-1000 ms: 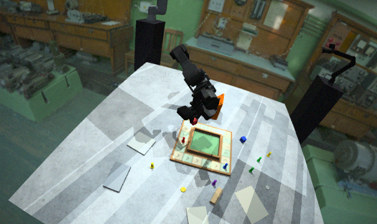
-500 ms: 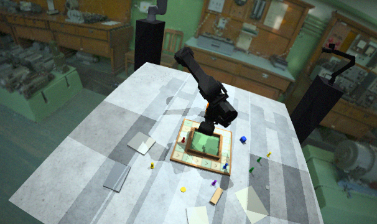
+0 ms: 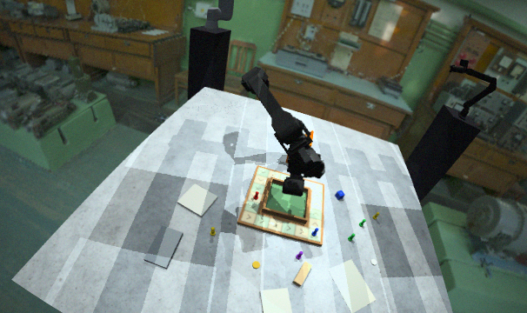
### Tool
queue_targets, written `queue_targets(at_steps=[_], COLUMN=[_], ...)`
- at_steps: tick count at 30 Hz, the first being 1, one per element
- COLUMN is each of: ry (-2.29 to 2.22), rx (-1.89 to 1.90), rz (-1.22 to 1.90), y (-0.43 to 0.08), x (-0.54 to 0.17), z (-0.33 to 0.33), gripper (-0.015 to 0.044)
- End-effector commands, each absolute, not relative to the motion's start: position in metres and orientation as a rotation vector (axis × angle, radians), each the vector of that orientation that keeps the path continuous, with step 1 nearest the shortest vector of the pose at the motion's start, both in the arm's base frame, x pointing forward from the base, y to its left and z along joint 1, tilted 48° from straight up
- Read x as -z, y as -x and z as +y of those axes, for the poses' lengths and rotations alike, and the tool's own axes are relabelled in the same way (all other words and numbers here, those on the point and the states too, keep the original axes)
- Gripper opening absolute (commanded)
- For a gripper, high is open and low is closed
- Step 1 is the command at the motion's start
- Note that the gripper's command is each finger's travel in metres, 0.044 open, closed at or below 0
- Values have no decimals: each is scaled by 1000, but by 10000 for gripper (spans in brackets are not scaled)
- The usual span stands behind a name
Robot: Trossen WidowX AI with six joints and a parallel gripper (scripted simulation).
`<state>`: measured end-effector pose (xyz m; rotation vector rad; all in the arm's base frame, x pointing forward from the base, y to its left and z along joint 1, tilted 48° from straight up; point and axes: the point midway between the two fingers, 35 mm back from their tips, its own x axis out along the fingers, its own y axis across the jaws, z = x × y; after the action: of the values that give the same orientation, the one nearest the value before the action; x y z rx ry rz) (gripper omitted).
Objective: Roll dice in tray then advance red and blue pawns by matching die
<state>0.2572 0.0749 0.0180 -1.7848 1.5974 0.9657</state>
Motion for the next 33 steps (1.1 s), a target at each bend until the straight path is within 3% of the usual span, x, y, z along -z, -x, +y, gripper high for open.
queue_targets(at_steps=[1, 19, 33], ry=[1693, 1334, 1332], rx=[-1054, -1364, -1365], rz=[1554, 1097, 1091], y=[-255, -253, -263], x=[-16, -12, -52], z=[73, 71, 75], gripper=[0, 0, 0])
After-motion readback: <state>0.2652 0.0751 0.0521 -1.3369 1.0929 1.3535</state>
